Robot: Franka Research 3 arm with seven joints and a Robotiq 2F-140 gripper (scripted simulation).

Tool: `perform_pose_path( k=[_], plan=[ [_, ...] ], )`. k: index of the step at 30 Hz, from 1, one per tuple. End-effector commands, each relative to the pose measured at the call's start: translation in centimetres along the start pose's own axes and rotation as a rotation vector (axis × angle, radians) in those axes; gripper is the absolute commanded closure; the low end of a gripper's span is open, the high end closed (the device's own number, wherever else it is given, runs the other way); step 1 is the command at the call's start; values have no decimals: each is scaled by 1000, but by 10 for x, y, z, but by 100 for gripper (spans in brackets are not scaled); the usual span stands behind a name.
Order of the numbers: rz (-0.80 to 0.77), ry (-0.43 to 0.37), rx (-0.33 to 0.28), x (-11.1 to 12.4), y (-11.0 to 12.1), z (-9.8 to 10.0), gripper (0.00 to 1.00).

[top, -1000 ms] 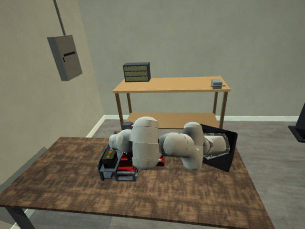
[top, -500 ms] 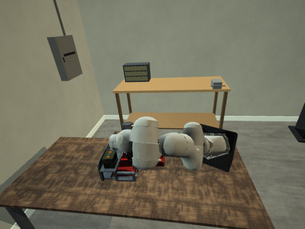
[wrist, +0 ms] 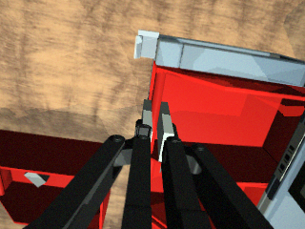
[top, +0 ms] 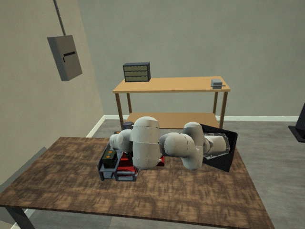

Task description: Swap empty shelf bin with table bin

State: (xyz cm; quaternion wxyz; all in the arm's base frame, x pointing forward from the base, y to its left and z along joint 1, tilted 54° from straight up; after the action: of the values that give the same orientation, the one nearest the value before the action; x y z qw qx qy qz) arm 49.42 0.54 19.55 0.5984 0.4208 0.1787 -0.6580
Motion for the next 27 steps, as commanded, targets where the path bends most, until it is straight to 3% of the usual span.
perform_pose_path(
  k=[1,27],
  plan=[
    [1,-2,10,2,-1,4,100],
    [1,-2,10,9,-49,3,100]
  ],
)
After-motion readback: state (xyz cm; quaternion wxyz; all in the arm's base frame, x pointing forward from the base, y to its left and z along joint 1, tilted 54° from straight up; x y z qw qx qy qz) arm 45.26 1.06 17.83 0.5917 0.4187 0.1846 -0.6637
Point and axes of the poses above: the point where the finger pads meet when closed, its own z axis back along the fingers, its own y axis across the jaws, x = y × z, the point moved 10 cm from there along z, back along the fingers, and after that the axes turned 9 degrees about -z, right-handed, at the moved point
